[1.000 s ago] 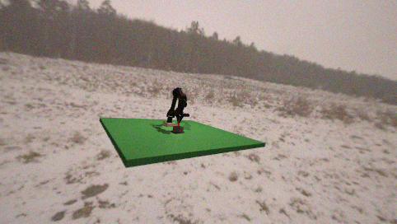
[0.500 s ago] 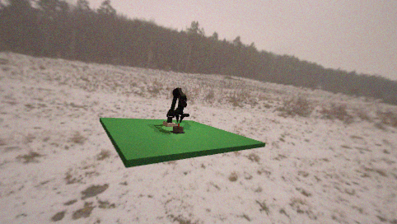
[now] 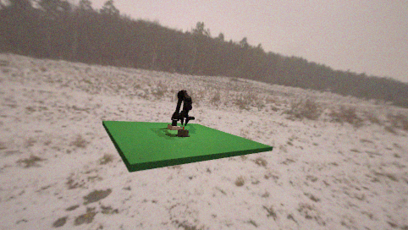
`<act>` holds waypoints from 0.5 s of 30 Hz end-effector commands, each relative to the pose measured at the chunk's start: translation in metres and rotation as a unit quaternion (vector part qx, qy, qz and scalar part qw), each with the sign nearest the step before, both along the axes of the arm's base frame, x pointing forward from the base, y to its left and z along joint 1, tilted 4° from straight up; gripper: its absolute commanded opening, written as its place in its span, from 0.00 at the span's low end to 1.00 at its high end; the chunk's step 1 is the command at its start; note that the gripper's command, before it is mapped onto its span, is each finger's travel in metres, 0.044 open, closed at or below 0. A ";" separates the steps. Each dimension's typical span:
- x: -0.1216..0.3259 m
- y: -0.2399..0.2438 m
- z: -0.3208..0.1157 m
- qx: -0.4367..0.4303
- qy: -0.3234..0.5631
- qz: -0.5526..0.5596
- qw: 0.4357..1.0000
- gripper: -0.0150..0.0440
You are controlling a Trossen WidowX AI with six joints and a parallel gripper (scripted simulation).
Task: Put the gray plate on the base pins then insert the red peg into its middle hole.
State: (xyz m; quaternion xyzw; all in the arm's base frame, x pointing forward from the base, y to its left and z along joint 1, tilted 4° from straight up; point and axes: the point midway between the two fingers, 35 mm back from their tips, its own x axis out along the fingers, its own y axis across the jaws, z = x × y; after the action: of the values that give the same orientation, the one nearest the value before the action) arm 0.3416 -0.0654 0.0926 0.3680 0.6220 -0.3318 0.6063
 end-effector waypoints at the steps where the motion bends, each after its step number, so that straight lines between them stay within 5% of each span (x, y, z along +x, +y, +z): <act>1: 0.000 0.000 0.004 -0.001 -0.003 0.000 1.000 0.51; 15: -0.003 0.001 0.009 -0.001 -0.003 0.000 1.000 0.51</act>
State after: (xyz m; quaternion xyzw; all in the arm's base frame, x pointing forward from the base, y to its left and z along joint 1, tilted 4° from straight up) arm 0.3382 -0.0647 0.0985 0.3679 0.6220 -0.3318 0.6063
